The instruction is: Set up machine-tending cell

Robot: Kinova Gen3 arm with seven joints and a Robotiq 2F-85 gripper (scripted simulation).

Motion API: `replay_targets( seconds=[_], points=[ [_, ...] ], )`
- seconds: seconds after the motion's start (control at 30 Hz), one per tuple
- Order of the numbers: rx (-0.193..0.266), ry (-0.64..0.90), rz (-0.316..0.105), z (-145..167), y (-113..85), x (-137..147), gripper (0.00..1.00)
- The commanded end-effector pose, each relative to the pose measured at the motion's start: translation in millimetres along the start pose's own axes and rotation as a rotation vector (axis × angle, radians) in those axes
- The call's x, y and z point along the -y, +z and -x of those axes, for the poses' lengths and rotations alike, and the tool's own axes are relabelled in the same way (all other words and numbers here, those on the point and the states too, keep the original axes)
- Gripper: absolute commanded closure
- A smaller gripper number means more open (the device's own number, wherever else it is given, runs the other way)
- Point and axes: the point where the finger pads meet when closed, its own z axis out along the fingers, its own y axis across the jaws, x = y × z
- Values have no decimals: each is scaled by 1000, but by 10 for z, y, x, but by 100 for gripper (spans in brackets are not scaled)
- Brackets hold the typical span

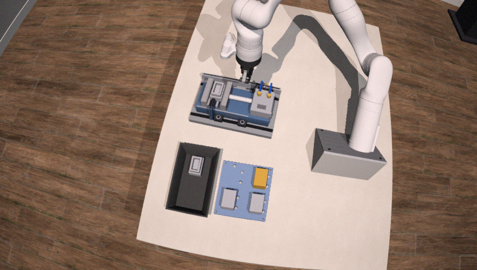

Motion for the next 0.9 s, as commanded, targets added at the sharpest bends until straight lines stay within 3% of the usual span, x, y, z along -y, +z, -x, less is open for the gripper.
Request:
replay_targets(
  seconds=[0.0, 0.53, 0.87],
  points=[
    [-5, -4, -11, -14, -14, 19, 100],
    [4, 197, -13, -131, -13, 42, 100],
    [15, 560, -12, -342, -4, 67, 100]
  ],
)
